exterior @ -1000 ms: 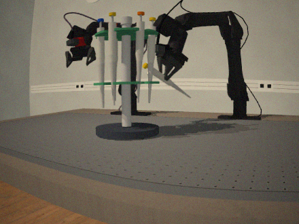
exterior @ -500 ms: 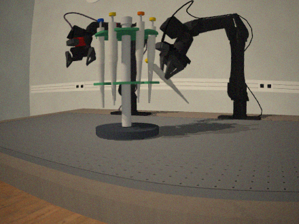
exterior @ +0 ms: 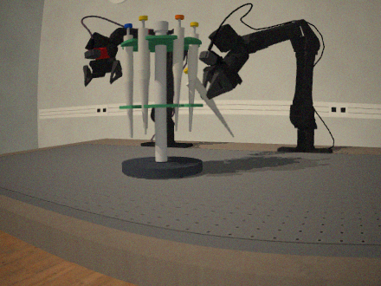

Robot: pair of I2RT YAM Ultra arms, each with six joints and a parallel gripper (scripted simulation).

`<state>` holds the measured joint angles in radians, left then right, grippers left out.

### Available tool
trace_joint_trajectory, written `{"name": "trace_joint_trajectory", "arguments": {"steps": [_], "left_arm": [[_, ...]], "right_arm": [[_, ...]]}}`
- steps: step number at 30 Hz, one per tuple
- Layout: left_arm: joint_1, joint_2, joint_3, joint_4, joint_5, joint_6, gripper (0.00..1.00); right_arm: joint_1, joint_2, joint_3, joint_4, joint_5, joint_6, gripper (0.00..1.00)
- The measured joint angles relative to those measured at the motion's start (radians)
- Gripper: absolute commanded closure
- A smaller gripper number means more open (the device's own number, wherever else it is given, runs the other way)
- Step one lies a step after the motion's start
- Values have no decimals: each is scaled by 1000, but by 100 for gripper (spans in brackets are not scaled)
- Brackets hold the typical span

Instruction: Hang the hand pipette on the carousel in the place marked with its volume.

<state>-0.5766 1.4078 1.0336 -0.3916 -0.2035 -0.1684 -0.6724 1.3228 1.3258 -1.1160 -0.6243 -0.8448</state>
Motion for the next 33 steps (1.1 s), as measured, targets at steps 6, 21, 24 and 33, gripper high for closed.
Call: {"name": "trace_joint_trajectory", "arguments": {"steps": [6, 21, 24, 33], "left_arm": [[-6, -37, -62, 121, -21, 18, 88], [-6, -44, -116, 296, -35, 39, 88], [-8, -51, -176, 367, -46, 51, 88], [-11, -52, -239, 571, -61, 84, 88]], "right_arm": [[0, 0, 0, 0, 0, 0, 0], [0, 0, 0, 0, 0, 0, 0], [0, 0, 0, 0, 0, 0, 0], [0, 0, 0, 0, 0, 0, 0]]}}
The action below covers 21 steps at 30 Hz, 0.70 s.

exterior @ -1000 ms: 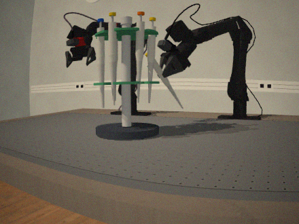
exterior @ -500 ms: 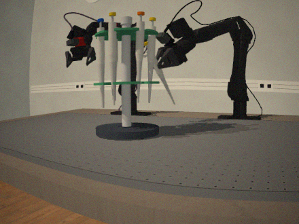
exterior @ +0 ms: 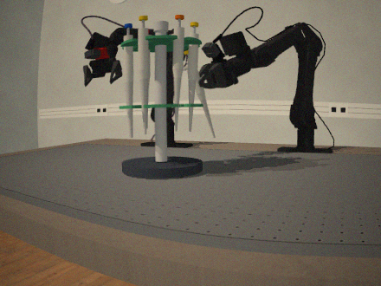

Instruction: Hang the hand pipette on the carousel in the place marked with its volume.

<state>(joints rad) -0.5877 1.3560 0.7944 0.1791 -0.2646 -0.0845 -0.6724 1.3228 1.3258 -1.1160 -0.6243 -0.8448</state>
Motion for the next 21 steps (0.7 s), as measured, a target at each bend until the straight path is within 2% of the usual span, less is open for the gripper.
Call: {"name": "trace_joint_trajectory", "arguments": {"steps": [17, 21], "left_arm": [[0, 1, -3, 79, 0, 11, 88], [0, 15, -56, 193, -5, 28, 88]], "right_arm": [[0, 0, 0, 0, 0, 0, 0], [0, 0, 0, 0, 0, 0, 0]]}}
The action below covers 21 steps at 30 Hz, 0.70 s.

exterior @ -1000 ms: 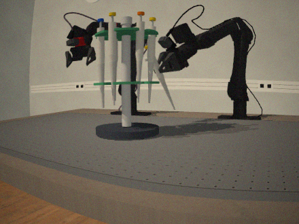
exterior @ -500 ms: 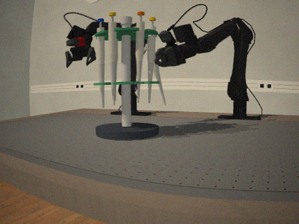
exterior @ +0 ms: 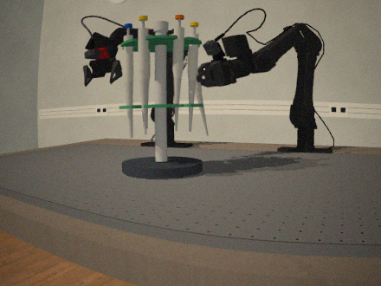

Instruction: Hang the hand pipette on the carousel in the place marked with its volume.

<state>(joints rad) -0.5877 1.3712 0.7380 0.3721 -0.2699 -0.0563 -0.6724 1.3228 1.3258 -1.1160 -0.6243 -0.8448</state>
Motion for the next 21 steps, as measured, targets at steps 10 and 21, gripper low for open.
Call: {"name": "trace_joint_trajectory", "arguments": {"steps": [10, 21], "left_arm": [[0, 62, -61, 273, -2, 46, 88], [0, 79, -61, 355, -2, 55, 88]], "right_arm": [[0, 0, 0, 0, 0, 0, 0], [0, 0, 0, 0, 0, 0, 0]]}}
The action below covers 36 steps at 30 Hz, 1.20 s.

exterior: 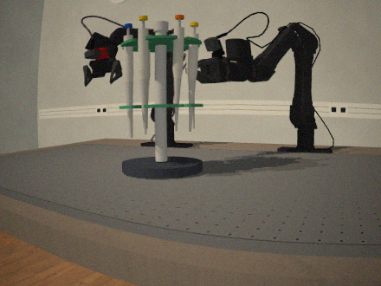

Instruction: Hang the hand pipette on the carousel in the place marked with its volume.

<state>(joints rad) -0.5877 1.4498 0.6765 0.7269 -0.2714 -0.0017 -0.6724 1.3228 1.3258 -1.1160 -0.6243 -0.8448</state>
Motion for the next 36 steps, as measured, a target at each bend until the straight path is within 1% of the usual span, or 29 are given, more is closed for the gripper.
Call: {"name": "trace_joint_trajectory", "arguments": {"steps": [24, 27, 36], "left_arm": [[0, 0, 0, 5, 0, 0, 88], [0, 9, -11, 35, 0, 0, 88], [0, 11, -8, 44, 2, 0, 88]], "right_arm": [[0, 0, 0, 0, 0, 0, 0], [0, 0, 0, 0, 0, 0, 0], [0, 0, 0, 0, 0, 0, 0]]}}
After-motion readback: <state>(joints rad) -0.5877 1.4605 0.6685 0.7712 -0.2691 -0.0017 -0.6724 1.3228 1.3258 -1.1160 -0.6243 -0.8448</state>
